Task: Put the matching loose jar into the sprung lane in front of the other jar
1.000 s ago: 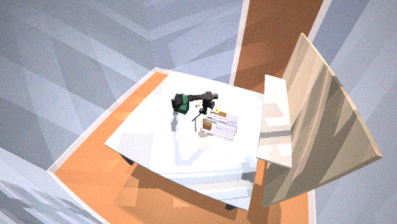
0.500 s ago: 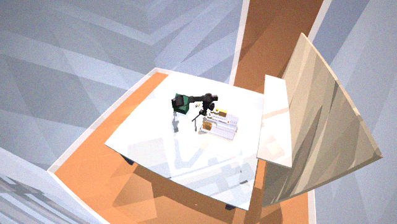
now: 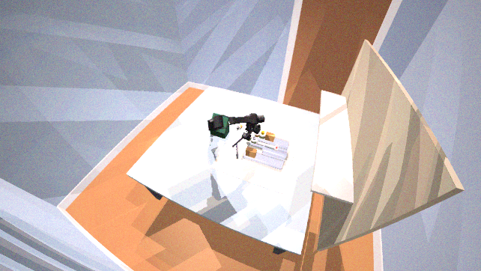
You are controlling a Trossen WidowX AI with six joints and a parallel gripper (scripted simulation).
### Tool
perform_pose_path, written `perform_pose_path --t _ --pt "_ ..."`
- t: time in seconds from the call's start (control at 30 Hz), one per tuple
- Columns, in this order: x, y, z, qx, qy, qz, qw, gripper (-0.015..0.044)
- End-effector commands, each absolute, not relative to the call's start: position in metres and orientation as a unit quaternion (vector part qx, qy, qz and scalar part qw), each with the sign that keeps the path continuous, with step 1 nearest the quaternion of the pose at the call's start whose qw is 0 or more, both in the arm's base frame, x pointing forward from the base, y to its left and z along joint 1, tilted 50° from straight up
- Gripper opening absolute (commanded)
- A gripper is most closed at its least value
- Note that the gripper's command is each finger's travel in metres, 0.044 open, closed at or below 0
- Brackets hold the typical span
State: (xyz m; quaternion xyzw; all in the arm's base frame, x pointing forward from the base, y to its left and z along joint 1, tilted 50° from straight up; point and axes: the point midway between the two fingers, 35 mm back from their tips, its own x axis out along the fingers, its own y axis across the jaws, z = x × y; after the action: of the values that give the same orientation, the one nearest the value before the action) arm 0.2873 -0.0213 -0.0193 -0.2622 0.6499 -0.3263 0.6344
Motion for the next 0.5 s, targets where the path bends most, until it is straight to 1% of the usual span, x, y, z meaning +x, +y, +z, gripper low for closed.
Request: perform_pose_path --t 0.0,0.47 --pt "0.2918 -0.0209 -0.0182 -0.264 0.648 -0.325 0.636 0.0000" --pt "0.2976 -0.0214 -0.0182 -0.264 0.648 -0.325 0.636 0.0000"
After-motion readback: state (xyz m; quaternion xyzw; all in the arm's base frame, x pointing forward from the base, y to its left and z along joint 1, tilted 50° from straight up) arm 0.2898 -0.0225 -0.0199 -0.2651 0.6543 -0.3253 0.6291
